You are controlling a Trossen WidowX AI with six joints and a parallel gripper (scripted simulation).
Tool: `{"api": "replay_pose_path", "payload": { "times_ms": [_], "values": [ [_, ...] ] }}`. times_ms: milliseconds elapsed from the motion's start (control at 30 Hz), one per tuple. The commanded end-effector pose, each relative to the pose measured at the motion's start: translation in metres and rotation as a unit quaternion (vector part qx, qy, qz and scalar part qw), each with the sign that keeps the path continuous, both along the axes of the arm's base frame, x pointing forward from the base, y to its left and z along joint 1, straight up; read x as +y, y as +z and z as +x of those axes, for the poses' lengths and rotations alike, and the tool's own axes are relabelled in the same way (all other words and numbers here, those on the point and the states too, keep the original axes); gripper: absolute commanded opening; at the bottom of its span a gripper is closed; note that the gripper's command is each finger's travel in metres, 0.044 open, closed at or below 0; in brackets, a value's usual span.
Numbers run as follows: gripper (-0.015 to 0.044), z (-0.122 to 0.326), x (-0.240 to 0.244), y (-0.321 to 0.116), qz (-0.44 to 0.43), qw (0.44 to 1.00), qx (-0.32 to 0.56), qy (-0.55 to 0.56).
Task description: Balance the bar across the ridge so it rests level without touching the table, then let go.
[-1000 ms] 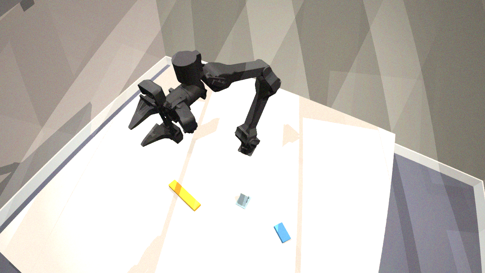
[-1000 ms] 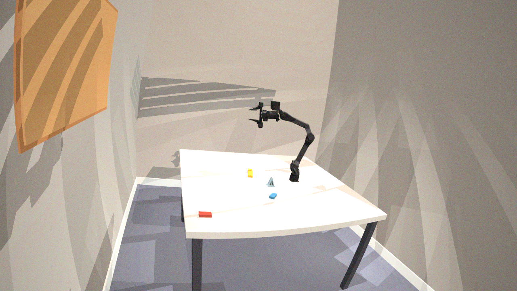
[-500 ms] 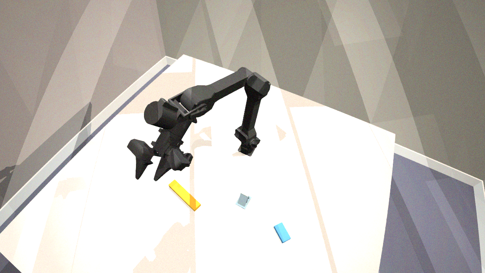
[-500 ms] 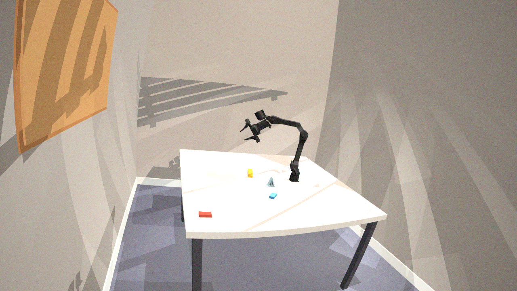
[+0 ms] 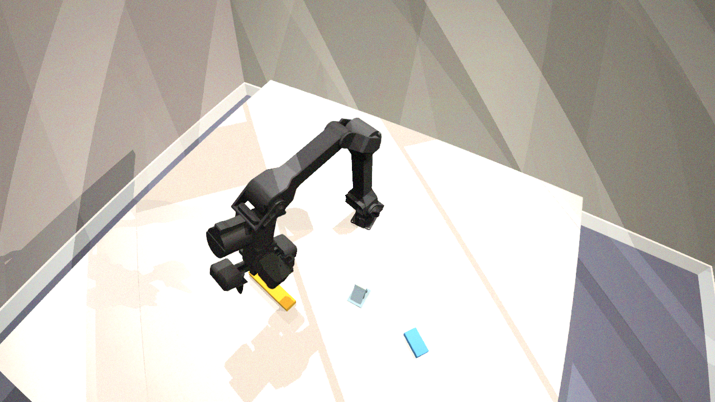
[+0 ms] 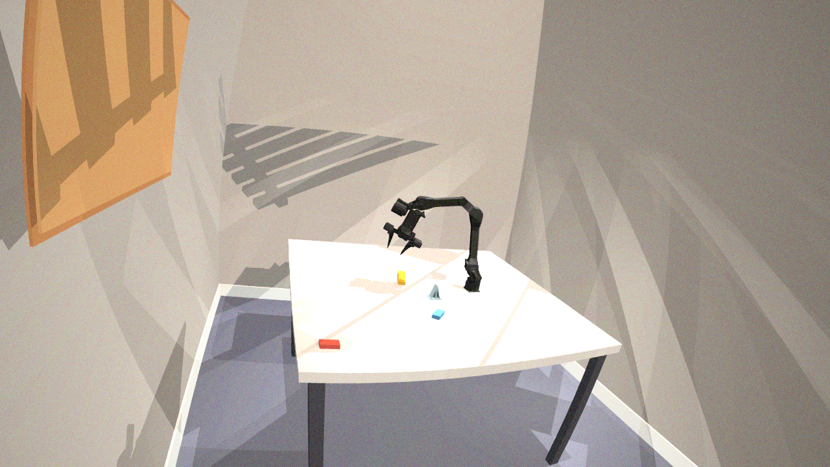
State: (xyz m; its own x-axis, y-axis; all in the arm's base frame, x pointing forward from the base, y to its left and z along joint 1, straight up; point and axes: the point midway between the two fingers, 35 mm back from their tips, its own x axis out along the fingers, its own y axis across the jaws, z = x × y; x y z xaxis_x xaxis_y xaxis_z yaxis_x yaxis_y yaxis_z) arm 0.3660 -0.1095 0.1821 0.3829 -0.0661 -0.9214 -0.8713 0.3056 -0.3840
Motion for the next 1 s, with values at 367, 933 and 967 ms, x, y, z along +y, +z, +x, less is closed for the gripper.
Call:
{"api": "replay_pose_path", "payload": {
  "times_ms": [367, 933, 967],
  "values": [
    [0.0315, -0.037, 0.018, -0.062, 0.023, 0.983, 0.18, 0.028],
    [0.0315, -0.036, 0.018, -0.11, 0.023, 0.983, 0.18, 0.028],
    [0.0315, -0.036, 0.018, -0.111, 0.023, 0.983, 0.18, 0.028]
  ]
}}
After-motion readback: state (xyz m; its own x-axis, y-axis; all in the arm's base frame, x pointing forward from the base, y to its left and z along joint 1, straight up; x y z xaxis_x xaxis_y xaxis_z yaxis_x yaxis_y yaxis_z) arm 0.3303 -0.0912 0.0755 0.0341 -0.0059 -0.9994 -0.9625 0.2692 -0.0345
